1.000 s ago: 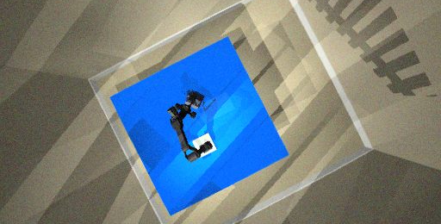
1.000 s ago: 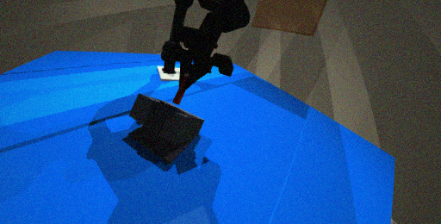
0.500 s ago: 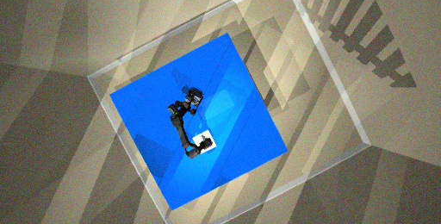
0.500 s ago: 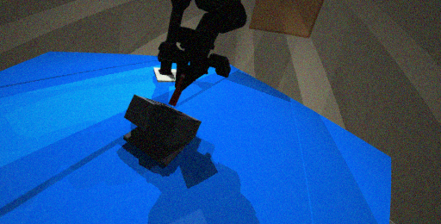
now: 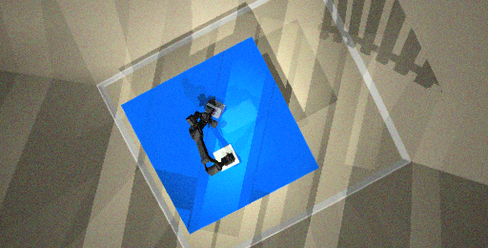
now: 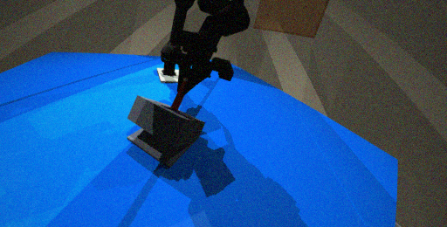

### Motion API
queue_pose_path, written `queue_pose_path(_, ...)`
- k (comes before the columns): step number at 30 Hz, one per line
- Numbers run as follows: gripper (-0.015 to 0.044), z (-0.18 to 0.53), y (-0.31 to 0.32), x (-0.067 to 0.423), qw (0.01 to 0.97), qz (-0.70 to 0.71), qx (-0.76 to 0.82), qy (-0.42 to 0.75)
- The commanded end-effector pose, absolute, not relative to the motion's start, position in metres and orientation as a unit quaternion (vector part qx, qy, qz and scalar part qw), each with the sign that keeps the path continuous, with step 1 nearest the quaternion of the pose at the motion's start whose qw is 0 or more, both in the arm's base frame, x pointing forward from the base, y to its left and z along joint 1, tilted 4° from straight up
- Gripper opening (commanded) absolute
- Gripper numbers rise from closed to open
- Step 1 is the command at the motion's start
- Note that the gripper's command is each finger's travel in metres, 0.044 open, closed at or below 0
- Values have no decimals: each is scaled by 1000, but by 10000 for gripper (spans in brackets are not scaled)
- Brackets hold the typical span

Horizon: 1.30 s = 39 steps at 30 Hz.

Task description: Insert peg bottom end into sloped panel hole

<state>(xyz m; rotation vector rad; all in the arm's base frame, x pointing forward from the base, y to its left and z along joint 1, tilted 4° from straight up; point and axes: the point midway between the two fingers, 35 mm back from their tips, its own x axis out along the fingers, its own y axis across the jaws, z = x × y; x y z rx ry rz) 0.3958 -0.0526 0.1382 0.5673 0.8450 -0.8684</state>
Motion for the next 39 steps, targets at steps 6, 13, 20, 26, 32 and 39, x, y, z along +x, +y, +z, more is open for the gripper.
queue_pose_path(6, 0, 133, -54, 398, 785, -400, 261, 394)
queue_pose_path(13, 0, 131, -56, 400, 785, -400, 261, 394)
queue_pose_path(20, 0, 128, -57, 401, 785, -400, 261, 394)
queue_pose_path(26, 0, 125, -59, 402, 785, -400, 261, 394)
queue_pose_path(32, 0, 123, -60, 403, 785, -400, 261, 393)
queue_pose_path(39, 0, 120, -61, 405, 785, -400, 261, 393)
